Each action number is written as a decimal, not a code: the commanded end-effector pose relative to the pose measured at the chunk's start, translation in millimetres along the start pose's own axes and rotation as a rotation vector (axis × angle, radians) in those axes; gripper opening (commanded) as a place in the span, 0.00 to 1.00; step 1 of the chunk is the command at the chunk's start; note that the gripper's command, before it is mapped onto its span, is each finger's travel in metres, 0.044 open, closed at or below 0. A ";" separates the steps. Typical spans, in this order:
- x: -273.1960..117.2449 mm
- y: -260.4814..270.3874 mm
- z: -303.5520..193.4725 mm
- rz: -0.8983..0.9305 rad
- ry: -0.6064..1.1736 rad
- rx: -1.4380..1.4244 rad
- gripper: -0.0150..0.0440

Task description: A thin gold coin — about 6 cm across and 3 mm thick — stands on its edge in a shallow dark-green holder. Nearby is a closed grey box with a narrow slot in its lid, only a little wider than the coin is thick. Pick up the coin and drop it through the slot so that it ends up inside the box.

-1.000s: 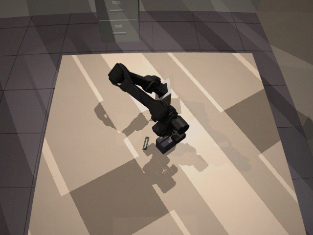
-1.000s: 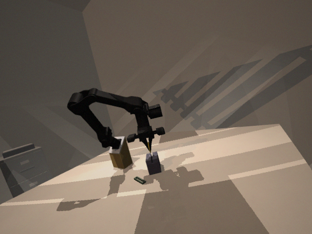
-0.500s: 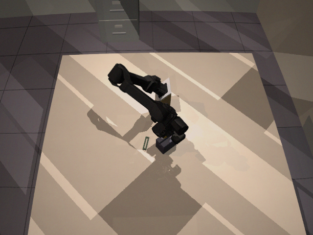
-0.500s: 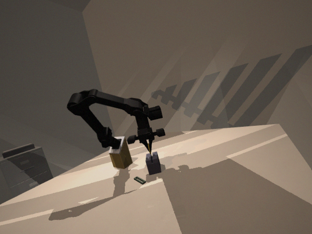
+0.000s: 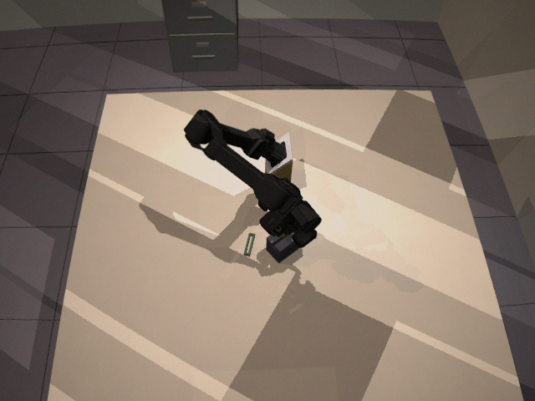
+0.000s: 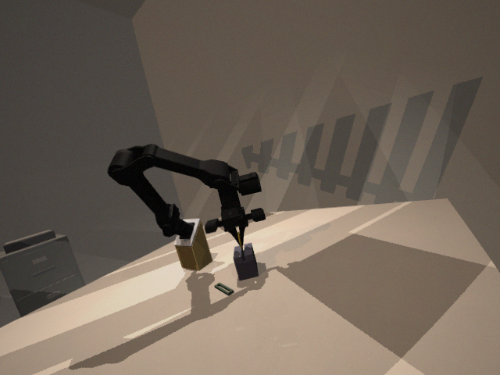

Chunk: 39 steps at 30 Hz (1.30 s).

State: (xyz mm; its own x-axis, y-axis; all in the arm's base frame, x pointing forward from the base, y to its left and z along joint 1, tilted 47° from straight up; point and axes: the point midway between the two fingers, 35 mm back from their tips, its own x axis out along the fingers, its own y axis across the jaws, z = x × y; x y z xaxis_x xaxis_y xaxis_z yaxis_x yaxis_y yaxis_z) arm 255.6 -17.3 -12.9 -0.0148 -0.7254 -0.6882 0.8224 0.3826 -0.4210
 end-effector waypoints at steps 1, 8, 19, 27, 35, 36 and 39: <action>2.3 0.2 -0.2 0.000 -0.004 -0.007 0.25; 2.1 0.1 0.0 0.000 0.000 0.000 0.43; 2.1 0.1 0.0 0.000 0.000 0.000 0.53; -15.7 0.0 -0.1 0.000 0.001 -0.001 0.88; -52.9 -4.1 -1.9 -0.012 -0.002 -0.011 1.00; -52.9 -4.1 -1.9 -0.012 -0.002 -0.011 1.00; -52.9 -4.1 -1.9 -0.012 -0.002 -0.011 1.00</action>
State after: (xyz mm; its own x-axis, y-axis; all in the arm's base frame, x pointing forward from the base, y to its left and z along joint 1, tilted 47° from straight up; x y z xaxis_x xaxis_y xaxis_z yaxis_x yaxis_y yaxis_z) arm 251.0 18.2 21.2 -0.0273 -0.7354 -0.6771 0.8096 0.3811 -0.4465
